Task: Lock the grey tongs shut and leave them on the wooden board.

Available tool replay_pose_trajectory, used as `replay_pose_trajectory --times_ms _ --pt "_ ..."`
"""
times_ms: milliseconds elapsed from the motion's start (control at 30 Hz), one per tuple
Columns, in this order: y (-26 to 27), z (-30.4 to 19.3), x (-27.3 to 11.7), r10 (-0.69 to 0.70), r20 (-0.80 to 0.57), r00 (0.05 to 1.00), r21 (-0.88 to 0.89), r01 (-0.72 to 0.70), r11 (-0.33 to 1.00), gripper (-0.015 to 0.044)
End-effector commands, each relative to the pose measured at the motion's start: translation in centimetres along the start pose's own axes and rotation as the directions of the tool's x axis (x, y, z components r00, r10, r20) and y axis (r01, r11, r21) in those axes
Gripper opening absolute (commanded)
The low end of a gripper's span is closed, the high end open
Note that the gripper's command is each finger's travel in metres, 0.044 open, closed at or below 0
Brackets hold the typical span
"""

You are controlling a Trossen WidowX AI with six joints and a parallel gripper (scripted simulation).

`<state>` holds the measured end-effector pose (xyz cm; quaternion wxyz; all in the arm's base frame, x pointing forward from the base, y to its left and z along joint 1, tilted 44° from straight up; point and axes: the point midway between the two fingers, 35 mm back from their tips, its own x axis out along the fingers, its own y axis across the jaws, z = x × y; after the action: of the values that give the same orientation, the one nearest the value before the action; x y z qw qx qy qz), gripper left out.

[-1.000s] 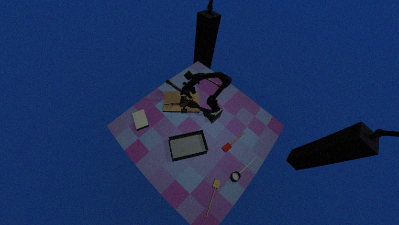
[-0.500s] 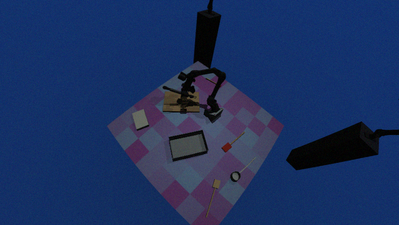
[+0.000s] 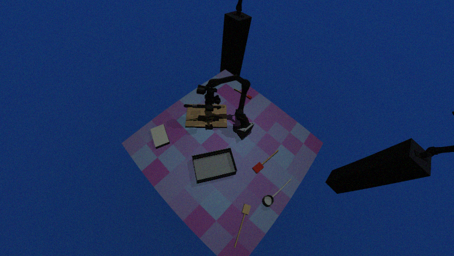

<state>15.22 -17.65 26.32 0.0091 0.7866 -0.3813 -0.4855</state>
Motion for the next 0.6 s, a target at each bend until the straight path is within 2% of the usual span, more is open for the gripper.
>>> replay_pose_trajectory --times_ms 0,333,567 --pt "0.2 -0.5 -0.7 0.060 0.054 0.997 -0.038 -0.058 0.998 -0.0150" --pt "0.3 -1.7 -1.8 0.212 0.138 0.968 -0.172 -0.188 0.967 -0.0150" --pt "0.3 -1.8 -1.9 0.223 0.140 0.965 -0.182 -0.197 0.963 -0.0150"
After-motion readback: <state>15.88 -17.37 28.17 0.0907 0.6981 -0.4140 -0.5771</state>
